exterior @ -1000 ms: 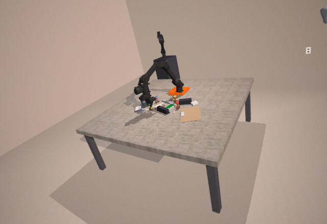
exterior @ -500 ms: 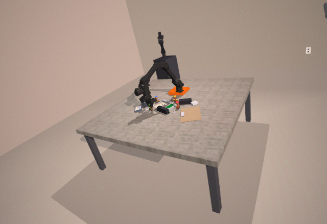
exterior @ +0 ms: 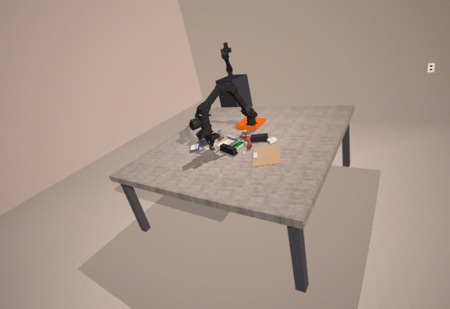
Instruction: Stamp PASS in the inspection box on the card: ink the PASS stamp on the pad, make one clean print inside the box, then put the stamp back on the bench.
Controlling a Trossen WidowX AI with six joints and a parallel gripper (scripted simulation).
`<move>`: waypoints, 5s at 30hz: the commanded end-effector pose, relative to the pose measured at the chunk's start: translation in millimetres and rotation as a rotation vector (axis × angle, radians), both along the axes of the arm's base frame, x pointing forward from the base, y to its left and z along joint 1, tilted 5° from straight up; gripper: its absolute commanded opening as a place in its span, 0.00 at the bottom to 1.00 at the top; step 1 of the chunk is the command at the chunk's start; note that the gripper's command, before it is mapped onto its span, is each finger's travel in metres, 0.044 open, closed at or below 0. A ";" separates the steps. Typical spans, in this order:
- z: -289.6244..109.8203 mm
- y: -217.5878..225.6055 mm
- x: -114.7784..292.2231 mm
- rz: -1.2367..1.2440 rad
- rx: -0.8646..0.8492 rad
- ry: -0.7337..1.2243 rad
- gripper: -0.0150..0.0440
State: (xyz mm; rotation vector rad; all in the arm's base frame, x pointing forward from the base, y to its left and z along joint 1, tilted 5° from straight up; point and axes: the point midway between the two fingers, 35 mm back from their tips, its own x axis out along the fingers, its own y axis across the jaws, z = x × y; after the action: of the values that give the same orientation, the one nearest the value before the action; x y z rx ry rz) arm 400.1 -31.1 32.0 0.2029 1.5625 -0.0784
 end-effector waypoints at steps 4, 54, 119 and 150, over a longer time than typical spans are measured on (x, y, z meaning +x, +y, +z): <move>0.4 0.0 0.1 0.000 0.000 0.000 0.29; 24.6 -2.6 1.9 0.000 0.003 -0.001 0.25; 56.5 -5.6 1.3 0.000 0.006 -0.002 0.25; 74.6 51.6 -23.1 0.000 0.011 -0.001 0.25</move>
State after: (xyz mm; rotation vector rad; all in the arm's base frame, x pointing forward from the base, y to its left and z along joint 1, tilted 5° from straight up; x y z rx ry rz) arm 386.2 0.9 104.8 0.2083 1.5604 -0.0748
